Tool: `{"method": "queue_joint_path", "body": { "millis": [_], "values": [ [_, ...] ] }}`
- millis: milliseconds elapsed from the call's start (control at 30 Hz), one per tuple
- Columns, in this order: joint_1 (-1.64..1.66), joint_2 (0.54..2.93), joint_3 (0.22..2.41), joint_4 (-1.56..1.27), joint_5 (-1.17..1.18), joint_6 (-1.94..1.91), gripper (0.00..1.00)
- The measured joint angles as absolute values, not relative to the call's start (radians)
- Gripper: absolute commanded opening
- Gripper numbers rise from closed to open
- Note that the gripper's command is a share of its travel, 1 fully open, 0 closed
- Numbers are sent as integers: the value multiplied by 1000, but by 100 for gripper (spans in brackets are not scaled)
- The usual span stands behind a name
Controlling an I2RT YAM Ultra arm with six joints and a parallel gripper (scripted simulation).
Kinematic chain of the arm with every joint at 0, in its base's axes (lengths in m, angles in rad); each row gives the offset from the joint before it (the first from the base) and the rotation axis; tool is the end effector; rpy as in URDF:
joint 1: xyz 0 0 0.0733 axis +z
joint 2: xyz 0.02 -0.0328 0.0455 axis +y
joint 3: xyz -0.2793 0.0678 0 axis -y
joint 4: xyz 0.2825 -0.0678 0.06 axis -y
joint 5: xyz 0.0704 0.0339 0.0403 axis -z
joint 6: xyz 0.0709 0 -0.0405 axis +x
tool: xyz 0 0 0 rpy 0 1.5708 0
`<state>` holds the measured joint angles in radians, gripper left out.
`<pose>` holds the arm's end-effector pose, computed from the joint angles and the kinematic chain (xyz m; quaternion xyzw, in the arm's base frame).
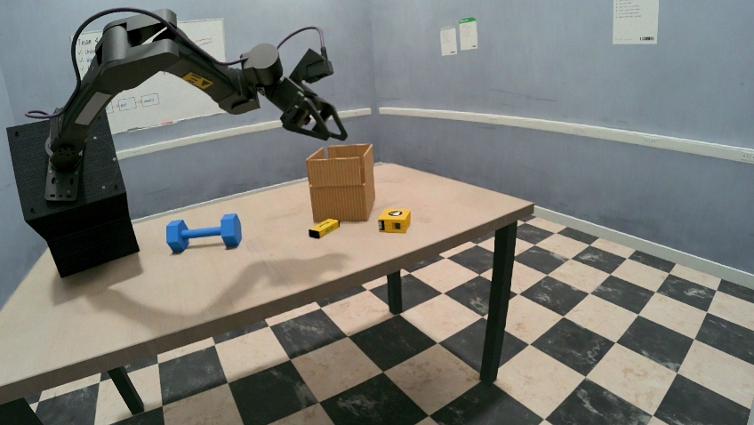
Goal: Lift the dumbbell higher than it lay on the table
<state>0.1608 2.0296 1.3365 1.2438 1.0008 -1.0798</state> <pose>0.4951 0.0209 0.2916 0.0917 0.5919 -0.5495 0.5824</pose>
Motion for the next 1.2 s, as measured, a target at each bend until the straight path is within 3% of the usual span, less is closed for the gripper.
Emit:
{"method": "queue_joint_path", "body": {
  "millis": [767,1200],
  "values": [
    [160,2029,1326,1236,1002,-1060,100],
    [168,2083,1198,1020,1014,-786,100]
  ]
}}
